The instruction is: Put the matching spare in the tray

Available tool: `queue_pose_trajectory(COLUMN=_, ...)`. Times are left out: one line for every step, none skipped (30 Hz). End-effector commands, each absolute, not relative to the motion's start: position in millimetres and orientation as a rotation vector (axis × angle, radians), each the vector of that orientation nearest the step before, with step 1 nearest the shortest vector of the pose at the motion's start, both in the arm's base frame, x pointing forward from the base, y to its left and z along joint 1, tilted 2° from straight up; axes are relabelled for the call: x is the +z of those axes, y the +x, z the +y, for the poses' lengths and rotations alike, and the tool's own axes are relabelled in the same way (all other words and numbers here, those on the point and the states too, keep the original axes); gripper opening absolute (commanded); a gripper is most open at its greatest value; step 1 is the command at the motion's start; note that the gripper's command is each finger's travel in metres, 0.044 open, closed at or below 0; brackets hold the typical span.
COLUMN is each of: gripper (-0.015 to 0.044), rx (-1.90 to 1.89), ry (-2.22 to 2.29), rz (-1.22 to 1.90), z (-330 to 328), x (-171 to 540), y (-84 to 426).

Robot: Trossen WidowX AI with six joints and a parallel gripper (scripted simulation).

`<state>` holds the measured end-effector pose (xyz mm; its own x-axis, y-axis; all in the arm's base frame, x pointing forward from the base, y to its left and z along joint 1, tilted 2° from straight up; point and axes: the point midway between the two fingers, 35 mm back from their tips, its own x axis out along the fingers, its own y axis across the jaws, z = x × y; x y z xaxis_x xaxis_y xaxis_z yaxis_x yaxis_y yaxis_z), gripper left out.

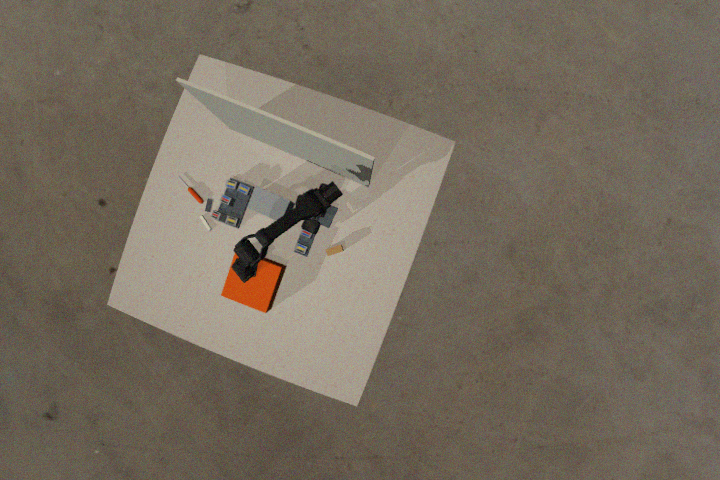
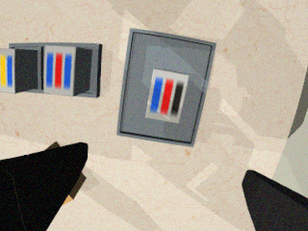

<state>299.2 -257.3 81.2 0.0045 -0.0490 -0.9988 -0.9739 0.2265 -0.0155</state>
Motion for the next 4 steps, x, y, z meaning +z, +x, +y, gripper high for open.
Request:
queue_pose_trajectory(gripper=0.044, rx=1.005, ry=-1.08, rz=1.336, z=-257.7, x=81.6, y=299.6)
queue_pose_trajectory(gripper=0.044, rx=1.005, ry=-1.08, rz=1.336, z=-257.7, x=81.6, y=299.6)
queue_pose_trajectory(gripper=0.044, rx=1.005, ry=-1.08, rz=1.336, z=-257.7, x=81.6, y=299.6)
queue_pose_trajectory(gripper=0.044, rx=1.005, ry=-1.08, rz=1.336, z=-257.7, x=81.6, y=299.6)
